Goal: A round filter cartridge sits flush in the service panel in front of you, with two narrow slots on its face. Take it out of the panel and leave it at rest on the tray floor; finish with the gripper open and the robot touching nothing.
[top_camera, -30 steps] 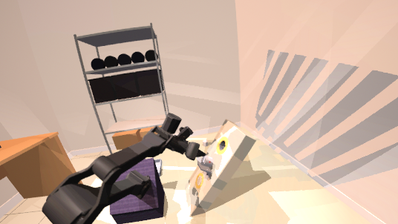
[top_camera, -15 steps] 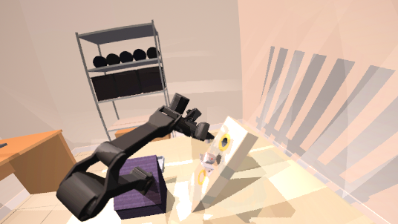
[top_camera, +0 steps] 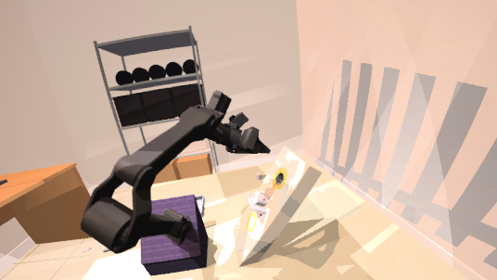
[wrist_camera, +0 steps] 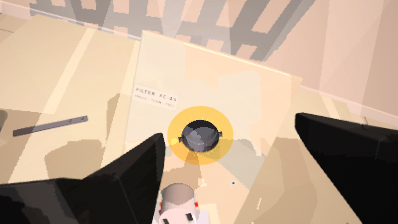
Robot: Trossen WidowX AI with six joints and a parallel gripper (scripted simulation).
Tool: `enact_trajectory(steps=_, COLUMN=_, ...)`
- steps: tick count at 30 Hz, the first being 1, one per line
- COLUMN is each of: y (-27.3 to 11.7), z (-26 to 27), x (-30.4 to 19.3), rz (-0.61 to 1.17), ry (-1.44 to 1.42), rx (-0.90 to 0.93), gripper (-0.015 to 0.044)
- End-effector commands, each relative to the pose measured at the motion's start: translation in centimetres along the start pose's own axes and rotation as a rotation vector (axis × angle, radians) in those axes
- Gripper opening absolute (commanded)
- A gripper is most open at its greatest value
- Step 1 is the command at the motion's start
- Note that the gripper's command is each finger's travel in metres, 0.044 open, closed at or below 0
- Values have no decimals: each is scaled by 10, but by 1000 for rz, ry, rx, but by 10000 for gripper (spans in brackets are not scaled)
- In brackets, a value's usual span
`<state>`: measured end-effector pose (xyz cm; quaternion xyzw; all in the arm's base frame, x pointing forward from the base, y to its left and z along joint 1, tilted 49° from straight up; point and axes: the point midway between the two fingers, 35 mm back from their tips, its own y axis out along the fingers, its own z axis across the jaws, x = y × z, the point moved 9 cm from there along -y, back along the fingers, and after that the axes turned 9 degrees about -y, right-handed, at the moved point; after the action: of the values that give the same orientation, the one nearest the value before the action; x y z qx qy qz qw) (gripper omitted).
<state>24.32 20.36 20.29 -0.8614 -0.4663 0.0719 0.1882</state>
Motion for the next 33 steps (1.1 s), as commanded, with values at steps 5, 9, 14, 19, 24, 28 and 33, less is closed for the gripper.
enact_trajectory(steps=5, y=29, z=29, x=-34, rz=214, ry=229, rx=111, gripper=305)
enact_trajectory(steps=9, y=46, z=48, x=-68, rz=415, ry=416, rx=145, gripper=305)
enact_trajectory(steps=14, y=46, z=49, x=-70, rz=426, ry=426, rx=146, gripper=305)
enact_trajectory(steps=19, y=49, z=50, x=-71, rz=426, ry=426, rx=146, gripper=305)
enact_trajectory(steps=24, y=56, z=52, x=-73, rz=425, ry=426, rx=148, gripper=305)
enact_trajectory(steps=28, y=62, z=53, x=-75, rz=425, ry=427, rx=149, gripper=305)
enact_trajectory(steps=33, y=70, z=55, x=-78, rz=425, ry=427, rx=149, gripper=305)
